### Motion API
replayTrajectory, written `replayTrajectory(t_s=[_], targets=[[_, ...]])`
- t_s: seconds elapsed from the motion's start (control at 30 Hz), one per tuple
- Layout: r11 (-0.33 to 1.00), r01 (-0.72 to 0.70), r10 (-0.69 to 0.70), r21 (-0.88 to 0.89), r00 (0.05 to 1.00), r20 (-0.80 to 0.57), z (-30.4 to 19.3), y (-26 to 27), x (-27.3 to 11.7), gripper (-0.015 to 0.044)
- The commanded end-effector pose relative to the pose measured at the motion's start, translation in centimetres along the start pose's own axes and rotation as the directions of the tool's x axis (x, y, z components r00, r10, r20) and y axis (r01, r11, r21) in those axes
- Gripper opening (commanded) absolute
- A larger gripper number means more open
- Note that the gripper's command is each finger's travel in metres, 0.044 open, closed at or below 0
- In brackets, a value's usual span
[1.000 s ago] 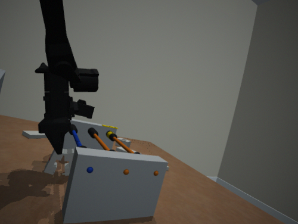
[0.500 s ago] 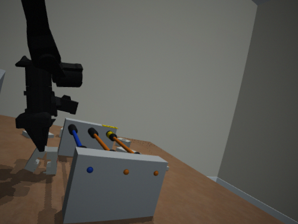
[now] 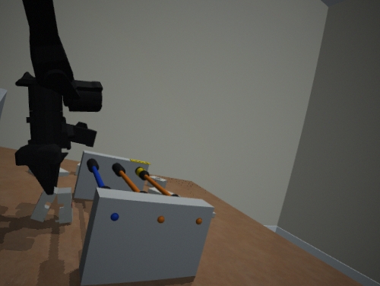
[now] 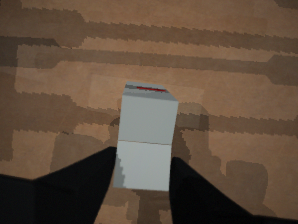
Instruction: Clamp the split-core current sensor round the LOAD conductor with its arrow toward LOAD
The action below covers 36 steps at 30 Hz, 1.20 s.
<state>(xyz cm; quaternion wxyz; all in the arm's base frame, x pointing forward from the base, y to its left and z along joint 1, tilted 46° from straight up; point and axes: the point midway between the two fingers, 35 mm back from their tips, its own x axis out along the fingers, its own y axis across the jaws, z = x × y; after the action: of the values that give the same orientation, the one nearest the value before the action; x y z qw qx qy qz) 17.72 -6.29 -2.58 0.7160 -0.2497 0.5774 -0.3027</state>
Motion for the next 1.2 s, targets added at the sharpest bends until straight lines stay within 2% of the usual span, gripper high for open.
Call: replayTrajectory(t_s=[0.0, 0.17, 0.37, 0.57, 0.73, 0.77, 0.87, 0.97, 1.07, 1.17], targets=[[1.0, 0.0, 0.0, 0.001, 1.0, 0.001, 0.0, 0.0, 0.0, 0.0157], [1.0, 0.0, 0.0, 0.001, 1.0, 0.001, 0.0, 0.0, 0.0, 0.0283], [1.0, -0.004, 0.004, 0.0, 1.0, 0.0, 0.1, 0.1, -0.6, 0.0283], [1.0, -0.001, 0.001, -0.006, 1.0, -0.006, -0.3, 0.1, -5.6, 0.0283], [1.0, 0.0, 0.0, -0.006, 1.0, -0.006, -0.3, 0.0, -5.8, 0.0283], [1.0, 0.0, 0.0, -0.021, 1.0, -0.008, -0.3, 0.0, -5.8, 0.0309], [0.973, -0.008, -0.002, -0.231, 0.999, -0.043, 0.2, 0.1, -5.8, 0.032], [0.871, -0.04, -0.004, -0.489, 0.996, -0.089, 0.9, 0.2, -5.7, 0.032], [0.703, -0.092, -0.005, -0.705, 0.991, -0.135, 1.5, 0.4, -5.7, 0.032], [0.48, -0.156, -0.005, -0.863, 0.984, -0.18, 2.2, 0.5, -5.5, 0.032]])
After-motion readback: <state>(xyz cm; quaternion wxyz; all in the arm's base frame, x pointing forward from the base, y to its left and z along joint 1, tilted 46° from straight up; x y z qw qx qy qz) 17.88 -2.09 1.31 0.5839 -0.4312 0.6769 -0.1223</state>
